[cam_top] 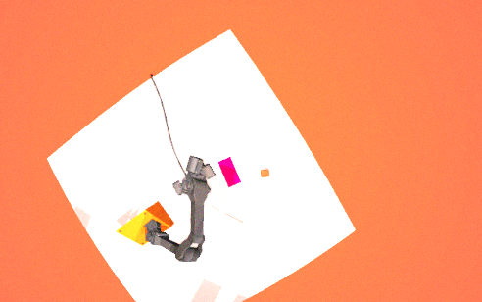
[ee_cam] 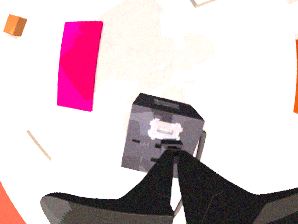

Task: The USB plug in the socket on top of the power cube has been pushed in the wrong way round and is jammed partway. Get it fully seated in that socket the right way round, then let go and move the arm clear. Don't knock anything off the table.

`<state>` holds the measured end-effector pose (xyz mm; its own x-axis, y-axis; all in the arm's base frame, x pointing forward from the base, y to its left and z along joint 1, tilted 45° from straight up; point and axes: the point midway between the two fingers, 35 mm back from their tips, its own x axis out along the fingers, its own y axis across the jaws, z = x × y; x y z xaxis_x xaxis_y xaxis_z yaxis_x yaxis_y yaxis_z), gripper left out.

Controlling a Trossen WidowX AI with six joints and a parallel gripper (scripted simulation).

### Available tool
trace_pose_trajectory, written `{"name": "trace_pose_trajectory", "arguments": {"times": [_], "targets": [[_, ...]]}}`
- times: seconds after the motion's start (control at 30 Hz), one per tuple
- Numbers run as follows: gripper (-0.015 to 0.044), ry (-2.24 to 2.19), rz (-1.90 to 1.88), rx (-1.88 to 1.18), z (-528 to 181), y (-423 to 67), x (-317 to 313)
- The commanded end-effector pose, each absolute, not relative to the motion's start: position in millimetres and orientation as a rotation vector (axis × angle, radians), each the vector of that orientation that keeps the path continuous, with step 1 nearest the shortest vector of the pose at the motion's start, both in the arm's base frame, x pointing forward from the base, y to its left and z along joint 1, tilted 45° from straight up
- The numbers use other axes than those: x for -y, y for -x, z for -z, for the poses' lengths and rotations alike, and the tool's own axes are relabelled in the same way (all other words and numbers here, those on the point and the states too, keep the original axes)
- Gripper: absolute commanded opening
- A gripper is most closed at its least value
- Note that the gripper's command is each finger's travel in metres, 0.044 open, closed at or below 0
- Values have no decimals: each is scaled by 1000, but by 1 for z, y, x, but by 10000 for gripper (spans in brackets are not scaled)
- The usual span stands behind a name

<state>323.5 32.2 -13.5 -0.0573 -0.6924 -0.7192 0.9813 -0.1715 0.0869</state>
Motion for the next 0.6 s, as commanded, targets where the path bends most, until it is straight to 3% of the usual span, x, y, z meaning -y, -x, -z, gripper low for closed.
{"name": "trace_pose_trajectory", "arguments": {"times": [0.0, 0.57], "targets": [[0, -674, 1564, -594, 14, -323, -32], [0, -336, 1367, -906, 14, -323, -32]]}}
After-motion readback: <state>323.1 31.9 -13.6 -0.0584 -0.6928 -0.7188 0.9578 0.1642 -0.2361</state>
